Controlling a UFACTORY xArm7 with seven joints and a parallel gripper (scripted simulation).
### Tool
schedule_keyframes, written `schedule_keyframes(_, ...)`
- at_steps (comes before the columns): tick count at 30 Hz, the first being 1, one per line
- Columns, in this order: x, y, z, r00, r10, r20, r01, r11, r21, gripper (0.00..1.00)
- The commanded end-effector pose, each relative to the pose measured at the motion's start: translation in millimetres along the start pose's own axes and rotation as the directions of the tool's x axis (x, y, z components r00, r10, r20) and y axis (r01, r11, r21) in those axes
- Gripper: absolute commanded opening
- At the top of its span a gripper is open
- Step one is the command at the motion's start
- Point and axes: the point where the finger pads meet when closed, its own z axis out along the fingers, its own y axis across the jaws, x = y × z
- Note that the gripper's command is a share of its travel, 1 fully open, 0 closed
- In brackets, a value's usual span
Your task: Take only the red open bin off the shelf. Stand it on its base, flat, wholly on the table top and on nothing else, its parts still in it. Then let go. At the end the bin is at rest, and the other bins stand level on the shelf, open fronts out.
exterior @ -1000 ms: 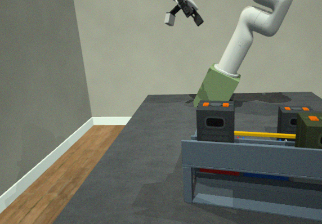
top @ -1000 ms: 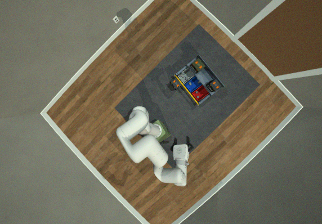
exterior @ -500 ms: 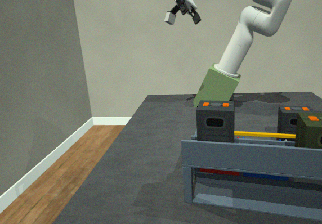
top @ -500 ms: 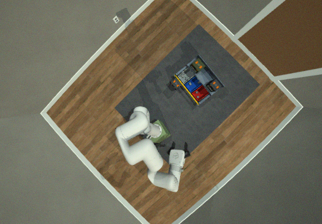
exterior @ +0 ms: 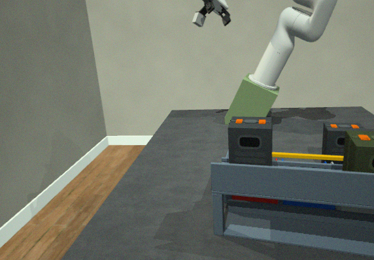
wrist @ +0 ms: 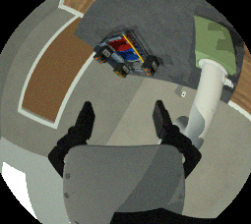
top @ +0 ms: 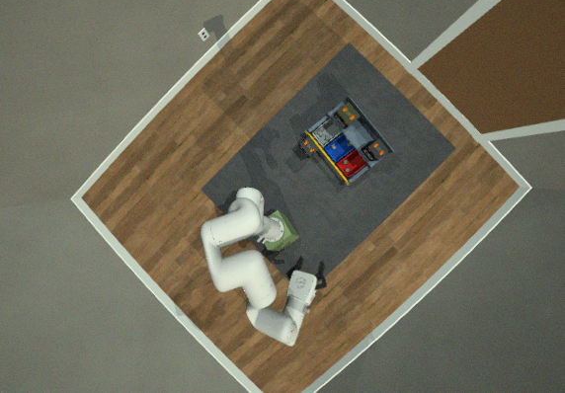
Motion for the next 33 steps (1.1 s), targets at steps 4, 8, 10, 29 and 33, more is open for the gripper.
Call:
schedule_keyframes(4, -25.9, -36.3, -20.4, 0.969, -0.239, -0.066, 0.24, 0.971, 0.015, 1.0)
schedule_keyframes(8, -25.9, -36.3, -20.4, 0.969, -0.239, -0.066, 0.24, 0.971, 0.015, 1.0)
schedule_keyframes(10, -25.9, -36.3, -20.4, 0.969, -0.239, -0.066, 0.24, 0.971, 0.015, 1.0)
schedule_keyframes(29, -52.4, -72.6, -40.4, 0.875, -0.466, -0.13, 0.472, 0.882, 0.014, 1.0)
schedule_keyframes(33, -62.8, -86.8, -48.2, 0.823, -0.547, -0.155, 0.555, 0.832, 0.01, 1.0)
